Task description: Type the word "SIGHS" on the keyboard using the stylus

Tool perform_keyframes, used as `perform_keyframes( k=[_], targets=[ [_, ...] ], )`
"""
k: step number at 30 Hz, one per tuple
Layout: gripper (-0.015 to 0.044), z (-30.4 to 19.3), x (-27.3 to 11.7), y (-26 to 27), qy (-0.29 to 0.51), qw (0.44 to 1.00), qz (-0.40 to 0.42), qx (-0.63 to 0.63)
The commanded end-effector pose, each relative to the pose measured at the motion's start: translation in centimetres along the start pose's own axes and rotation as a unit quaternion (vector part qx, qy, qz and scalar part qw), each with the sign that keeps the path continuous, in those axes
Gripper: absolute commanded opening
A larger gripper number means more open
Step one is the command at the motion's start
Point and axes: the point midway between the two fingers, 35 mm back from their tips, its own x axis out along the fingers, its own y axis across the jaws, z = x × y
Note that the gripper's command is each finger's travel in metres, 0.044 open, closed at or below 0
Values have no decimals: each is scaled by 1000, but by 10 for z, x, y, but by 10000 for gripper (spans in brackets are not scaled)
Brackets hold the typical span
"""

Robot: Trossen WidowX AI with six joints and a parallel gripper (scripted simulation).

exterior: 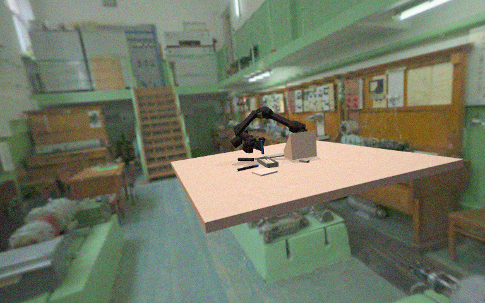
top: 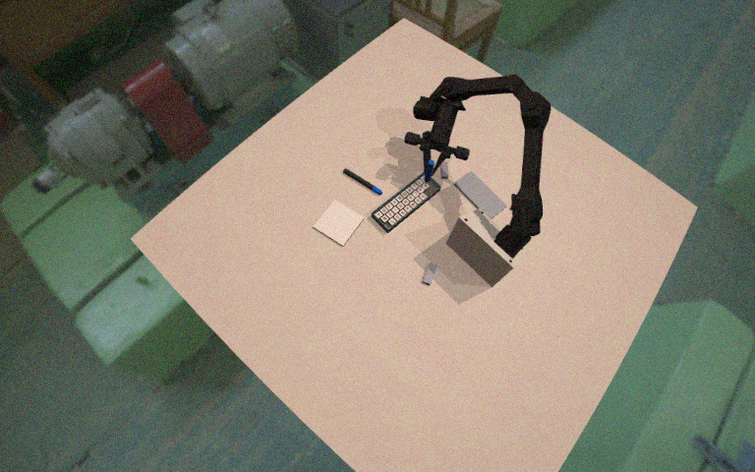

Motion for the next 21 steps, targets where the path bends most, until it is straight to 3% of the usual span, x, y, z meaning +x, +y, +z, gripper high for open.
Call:
perform_keyframes(
  k=[1, 21],
  targets=[
    [81, 3, 1, 0, -2, 1000, -1, -2],
    [81, 9, 5, 0, -2, 1000, -1, -2]
  ],
)
